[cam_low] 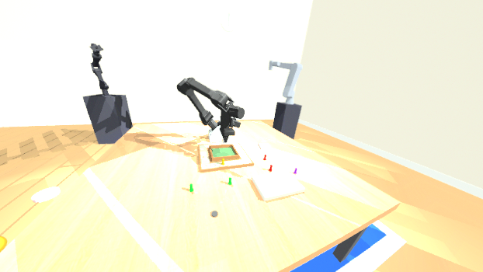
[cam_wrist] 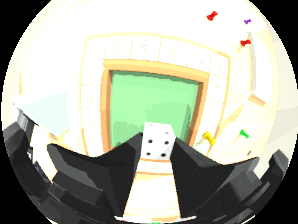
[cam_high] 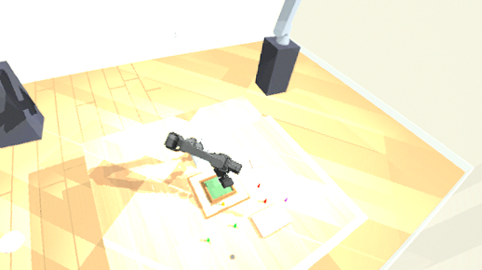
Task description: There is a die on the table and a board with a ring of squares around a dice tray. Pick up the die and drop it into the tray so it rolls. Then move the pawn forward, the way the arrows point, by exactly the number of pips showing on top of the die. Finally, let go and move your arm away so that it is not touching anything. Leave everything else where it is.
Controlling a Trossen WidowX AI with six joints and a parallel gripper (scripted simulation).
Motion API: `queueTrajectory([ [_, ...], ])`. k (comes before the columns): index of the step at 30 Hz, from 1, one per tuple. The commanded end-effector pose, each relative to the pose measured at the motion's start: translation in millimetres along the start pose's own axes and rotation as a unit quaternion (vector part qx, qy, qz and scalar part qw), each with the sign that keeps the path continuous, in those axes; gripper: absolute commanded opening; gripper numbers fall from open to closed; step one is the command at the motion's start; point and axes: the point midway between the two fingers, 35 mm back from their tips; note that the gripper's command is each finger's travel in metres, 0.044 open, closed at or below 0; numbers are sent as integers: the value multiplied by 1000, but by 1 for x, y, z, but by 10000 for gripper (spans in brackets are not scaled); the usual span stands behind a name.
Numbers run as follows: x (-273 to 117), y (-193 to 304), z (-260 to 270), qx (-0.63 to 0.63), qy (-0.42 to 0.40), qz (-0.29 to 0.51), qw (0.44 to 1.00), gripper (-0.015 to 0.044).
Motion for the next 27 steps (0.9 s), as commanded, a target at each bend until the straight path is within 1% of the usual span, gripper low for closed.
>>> queueTrajectory([
  [1, 4, 9, 2, -25, 1, 3, 1000, 0],
  [4, 4, 9, 3, -25, -1, 1, 1000, 0],
  [6, 6, 9, 4, -25, -15, -16, 999, 0],
  [17, 16, 6, 12, -26, -97, -178, 979, 0],
  [22, 16, 5, 12, -25, -111, -260, 959, 0],
  [27, 17, 5, 12, -24, -108, -341, 933, 0],
])
Point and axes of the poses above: the point midway between the two fingers, 35 mm back from their tips, its own x axis out along the fingers, its own z axis across the jaws, y = z × x, and after that the axes turned 12 degrees about x, right-handed
